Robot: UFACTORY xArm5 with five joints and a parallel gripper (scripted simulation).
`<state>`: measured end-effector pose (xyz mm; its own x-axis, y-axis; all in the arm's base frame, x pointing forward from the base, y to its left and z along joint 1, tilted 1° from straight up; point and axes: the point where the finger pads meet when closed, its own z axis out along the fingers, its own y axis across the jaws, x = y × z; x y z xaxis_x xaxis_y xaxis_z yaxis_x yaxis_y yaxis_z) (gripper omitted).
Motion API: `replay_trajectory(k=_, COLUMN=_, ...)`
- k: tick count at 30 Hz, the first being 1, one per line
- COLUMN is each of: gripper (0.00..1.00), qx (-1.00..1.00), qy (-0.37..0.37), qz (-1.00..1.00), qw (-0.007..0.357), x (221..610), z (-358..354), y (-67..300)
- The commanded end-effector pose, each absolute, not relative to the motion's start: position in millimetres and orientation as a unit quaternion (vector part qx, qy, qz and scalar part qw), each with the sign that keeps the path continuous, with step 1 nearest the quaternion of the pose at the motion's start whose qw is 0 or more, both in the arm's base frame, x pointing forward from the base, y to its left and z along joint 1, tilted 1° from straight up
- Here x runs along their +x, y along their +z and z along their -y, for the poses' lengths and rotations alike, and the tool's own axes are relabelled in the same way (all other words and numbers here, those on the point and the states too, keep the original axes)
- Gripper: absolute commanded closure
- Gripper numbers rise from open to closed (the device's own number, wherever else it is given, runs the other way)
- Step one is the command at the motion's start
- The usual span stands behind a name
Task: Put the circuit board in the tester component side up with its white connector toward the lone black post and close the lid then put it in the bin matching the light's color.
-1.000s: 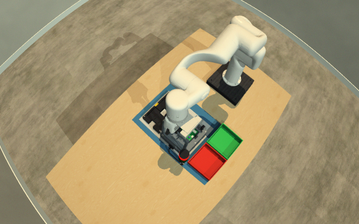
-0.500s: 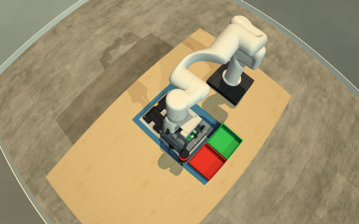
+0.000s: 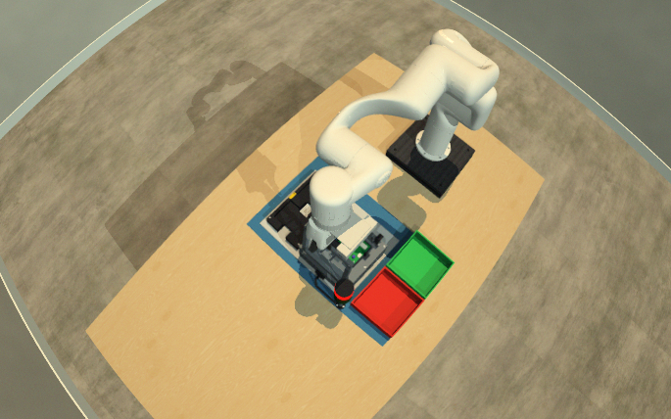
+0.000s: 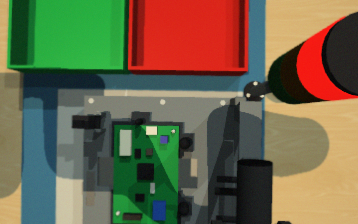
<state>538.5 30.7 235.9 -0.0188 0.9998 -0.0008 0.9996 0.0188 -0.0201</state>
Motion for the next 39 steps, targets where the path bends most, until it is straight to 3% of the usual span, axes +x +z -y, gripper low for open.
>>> replay_trajectory(k=1, gripper=0.72, qx=-0.7, qy=0.006, qz=0.714, qw=0.005, x=539.4, z=-30.7, y=237.9)
replay_trajectory(k=31, gripper=0.72, qx=-0.7, qy=0.006, qz=0.714, qw=0.005, x=539.1, z=-30.7, y=235.3)
replay_trajectory(k=32, gripper=1.0, qx=-0.7, qy=0.006, qz=0.714, qw=0.005, x=539.1, z=-30.7, y=235.3)
replay_trajectory(k=39, gripper=1.0, qx=-0.7, qy=0.006, qz=0.714, qw=0.005, x=539.1, z=-30.7, y=235.3)
